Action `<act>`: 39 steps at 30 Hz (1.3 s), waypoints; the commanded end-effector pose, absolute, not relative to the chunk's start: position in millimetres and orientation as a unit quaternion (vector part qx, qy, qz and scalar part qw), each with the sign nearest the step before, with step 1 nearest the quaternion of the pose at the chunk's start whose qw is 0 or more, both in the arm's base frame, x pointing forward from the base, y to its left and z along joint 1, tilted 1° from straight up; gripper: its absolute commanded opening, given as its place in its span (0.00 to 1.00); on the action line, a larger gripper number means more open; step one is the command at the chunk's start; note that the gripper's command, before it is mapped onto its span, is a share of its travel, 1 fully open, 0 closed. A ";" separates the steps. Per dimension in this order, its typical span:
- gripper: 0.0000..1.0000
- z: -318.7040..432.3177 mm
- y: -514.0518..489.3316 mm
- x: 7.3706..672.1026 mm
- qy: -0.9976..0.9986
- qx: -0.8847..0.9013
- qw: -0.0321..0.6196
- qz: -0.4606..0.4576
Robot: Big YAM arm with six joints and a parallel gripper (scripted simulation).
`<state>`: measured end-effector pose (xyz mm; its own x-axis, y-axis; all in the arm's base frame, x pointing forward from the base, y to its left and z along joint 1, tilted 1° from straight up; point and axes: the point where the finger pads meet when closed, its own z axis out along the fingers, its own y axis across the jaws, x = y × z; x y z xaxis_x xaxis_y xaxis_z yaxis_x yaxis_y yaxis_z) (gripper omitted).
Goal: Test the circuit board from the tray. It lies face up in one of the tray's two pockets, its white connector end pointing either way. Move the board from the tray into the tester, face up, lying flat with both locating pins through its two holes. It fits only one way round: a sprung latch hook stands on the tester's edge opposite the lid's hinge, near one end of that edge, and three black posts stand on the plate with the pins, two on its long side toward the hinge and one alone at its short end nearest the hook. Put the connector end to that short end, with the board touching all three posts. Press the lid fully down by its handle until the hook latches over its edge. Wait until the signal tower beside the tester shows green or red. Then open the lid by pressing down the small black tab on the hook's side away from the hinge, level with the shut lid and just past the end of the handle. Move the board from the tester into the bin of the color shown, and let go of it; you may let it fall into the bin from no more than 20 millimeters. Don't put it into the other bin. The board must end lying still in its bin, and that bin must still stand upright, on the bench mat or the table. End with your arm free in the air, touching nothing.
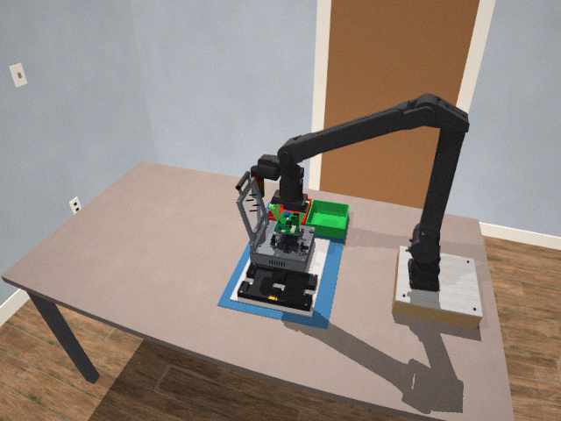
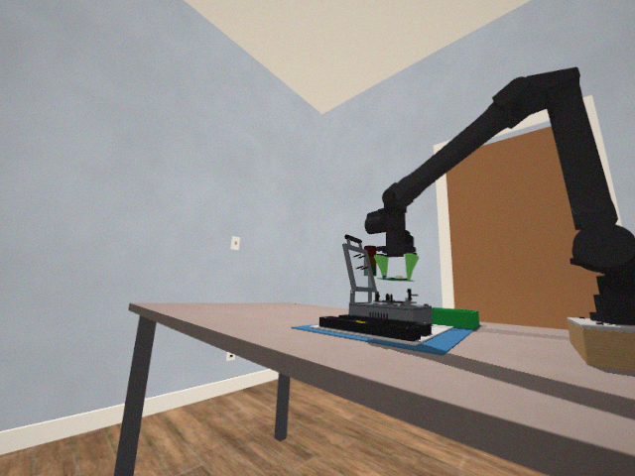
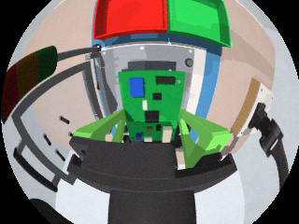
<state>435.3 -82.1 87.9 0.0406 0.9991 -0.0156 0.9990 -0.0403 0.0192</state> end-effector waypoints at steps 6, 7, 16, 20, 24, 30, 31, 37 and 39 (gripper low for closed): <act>0.72 92.0 -85.1 433.0 0.693 0.721 0.014 0.003; 0.72 90.5 -85.3 433.9 0.693 0.721 0.014 0.003; 0.72 74.9 -86.0 436.0 0.693 0.721 0.013 0.002; 0.72 67.9 -86.1 435.8 0.693 0.721 0.013 0.002; 0.72 64.0 -86.2 435.7 0.692 0.721 0.013 0.002; 0.72 52.3 -86.5 435.2 0.692 0.722 0.013 0.002; 0.72 50.6 -86.6 435.2 0.692 0.722 0.013 0.002; 0.72 41.9 -86.8 434.9 0.692 0.722 0.013 0.002; 0.72 41.9 -86.8 434.9 0.692 0.722 0.013 0.002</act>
<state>431.1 -81.4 43.5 0.0397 0.9991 -0.0137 0.9992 -0.0396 0.0059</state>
